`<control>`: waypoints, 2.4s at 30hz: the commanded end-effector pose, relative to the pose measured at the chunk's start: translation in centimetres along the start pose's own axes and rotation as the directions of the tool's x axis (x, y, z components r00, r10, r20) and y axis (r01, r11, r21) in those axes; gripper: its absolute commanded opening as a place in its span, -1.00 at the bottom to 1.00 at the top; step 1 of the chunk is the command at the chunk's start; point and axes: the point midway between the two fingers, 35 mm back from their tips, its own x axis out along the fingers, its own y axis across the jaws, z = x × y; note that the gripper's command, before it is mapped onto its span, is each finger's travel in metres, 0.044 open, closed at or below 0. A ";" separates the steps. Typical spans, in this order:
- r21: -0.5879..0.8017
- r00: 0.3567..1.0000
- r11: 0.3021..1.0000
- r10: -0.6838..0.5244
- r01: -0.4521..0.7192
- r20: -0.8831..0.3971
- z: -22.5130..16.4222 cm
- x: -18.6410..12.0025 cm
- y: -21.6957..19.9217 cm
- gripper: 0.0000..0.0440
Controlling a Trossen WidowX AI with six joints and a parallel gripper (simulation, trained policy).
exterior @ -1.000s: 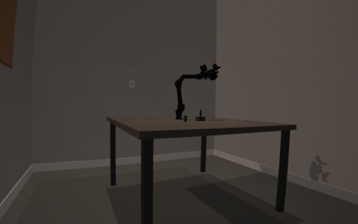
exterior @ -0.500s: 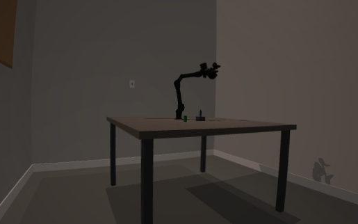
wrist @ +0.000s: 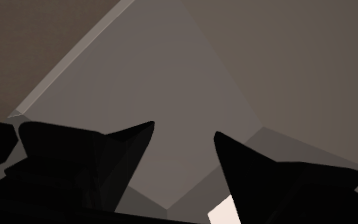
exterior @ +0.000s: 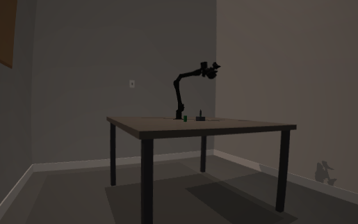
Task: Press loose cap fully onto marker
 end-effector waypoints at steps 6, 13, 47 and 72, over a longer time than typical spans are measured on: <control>-0.009 0.999 0.999 0.035 -0.035 0.024 -1.1 0.8 1.4 0.48; -0.025 0.996 0.997 0.076 -0.075 0.047 -1.5 1.4 2.9 0.48; -0.075 0.925 0.937 0.349 -0.341 0.150 -3.0 3.5 11.9 0.49; -0.064 0.791 0.815 0.575 -0.576 0.211 -4.2 3.8 19.4 0.49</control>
